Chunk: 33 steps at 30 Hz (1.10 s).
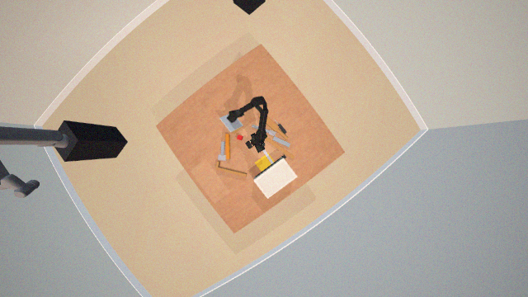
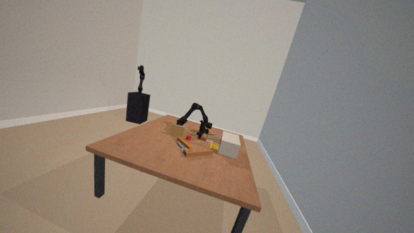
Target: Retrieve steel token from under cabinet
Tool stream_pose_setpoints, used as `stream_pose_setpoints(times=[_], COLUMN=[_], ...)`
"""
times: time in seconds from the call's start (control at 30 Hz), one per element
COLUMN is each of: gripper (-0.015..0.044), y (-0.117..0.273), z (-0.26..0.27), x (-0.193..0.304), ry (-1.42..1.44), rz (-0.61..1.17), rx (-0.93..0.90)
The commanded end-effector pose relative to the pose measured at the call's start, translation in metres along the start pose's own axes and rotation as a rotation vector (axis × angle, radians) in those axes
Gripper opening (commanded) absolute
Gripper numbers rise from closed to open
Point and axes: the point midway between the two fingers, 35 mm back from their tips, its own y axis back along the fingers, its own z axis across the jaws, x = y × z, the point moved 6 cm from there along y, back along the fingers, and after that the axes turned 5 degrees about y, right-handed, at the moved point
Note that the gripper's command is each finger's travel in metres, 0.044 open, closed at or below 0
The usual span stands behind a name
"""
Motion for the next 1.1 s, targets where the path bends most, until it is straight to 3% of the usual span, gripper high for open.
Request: stream_pose_setpoints(times=[0.0, 1.07], gripper=[0.0000, 0.0000], y=[-0.001, -0.001], z=[0.000, 0.004], x=[0.006, 0.044], ry=[0.002, 0.000], rz=[0.002, 0.004], rx=[0.000, -0.001])
